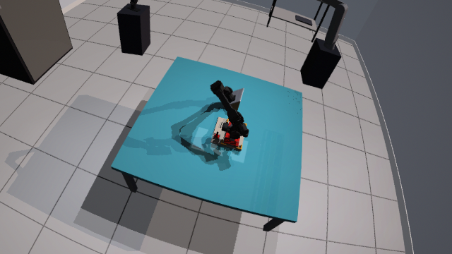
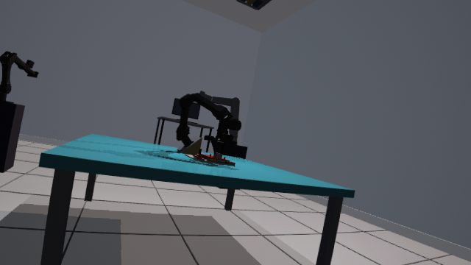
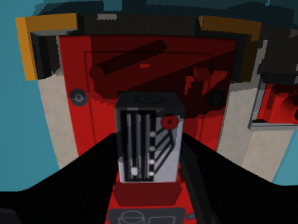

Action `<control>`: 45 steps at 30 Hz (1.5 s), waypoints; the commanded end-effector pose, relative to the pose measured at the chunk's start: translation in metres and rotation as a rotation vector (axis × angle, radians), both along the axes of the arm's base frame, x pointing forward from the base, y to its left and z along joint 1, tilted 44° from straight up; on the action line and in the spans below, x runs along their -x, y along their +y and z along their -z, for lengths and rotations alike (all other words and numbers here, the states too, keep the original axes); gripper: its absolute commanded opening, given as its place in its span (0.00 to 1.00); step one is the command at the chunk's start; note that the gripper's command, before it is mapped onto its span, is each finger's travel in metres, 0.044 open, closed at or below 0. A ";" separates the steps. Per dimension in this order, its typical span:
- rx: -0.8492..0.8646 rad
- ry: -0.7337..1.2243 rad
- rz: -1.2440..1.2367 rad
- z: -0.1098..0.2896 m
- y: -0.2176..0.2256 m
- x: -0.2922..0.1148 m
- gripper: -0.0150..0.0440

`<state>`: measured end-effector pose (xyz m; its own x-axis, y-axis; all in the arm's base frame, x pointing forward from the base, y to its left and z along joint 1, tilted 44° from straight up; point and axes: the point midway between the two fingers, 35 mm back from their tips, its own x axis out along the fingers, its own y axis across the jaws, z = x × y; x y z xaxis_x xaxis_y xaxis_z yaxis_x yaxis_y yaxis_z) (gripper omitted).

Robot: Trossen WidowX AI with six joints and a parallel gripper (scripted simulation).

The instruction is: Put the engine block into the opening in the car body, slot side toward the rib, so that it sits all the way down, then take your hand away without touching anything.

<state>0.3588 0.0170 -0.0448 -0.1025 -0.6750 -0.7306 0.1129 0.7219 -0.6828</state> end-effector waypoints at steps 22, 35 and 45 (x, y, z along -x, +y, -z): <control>0.002 0.000 -0.004 0.002 -0.002 0.000 0.52; 0.000 0.000 0.000 0.001 -0.001 0.000 1.00; 0.000 0.000 -0.001 -0.001 0.001 0.000 1.00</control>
<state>0.3585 0.0158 -0.0462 -0.1024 -0.6749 -0.7308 0.1128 0.7220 -0.6826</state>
